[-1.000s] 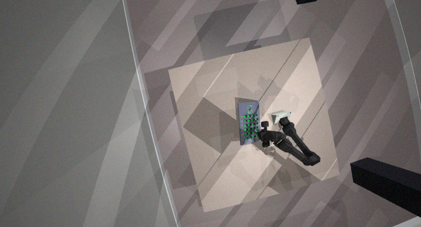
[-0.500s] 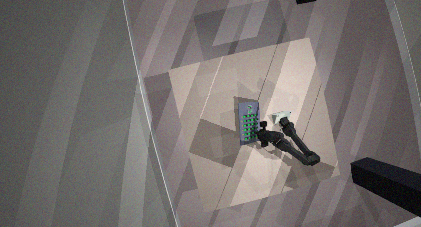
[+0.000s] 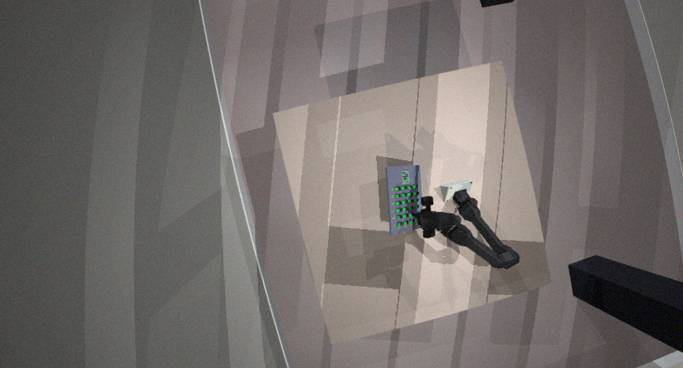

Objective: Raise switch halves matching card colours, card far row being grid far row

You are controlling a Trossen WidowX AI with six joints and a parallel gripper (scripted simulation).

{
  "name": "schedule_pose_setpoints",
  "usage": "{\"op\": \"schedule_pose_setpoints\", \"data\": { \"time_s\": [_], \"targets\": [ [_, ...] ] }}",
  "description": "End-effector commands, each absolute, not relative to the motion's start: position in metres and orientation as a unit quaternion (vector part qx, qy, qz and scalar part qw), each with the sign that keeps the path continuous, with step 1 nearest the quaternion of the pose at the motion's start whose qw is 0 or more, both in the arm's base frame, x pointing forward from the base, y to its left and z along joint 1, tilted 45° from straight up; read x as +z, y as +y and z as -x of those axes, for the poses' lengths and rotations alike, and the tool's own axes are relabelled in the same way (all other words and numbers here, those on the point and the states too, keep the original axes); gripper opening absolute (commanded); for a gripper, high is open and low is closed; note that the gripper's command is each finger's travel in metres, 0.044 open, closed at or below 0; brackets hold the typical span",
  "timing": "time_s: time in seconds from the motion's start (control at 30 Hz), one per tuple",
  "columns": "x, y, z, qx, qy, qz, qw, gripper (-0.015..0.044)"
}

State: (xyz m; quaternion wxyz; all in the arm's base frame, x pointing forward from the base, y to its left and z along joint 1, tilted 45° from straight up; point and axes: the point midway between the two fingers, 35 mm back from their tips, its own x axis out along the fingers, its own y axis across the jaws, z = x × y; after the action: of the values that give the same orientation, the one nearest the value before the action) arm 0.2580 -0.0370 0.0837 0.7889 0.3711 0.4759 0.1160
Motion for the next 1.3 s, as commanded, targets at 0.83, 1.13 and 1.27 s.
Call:
{"op": "schedule_pose_setpoints", "data": {
  "time_s": [0.83,1.13,1.27],
  "targets": [
    [0.0804,-0.0351,-0.2598,0.114,0.477,-0.372,0.788,0.0],
    [0.0796,-0.0344,-0.2604,0.114,0.477,-0.372,0.788,0.0],
    [0.0793,-0.0341,-0.2607,0.114,0.477,-0.372,0.788,0.0]
  ]
}}
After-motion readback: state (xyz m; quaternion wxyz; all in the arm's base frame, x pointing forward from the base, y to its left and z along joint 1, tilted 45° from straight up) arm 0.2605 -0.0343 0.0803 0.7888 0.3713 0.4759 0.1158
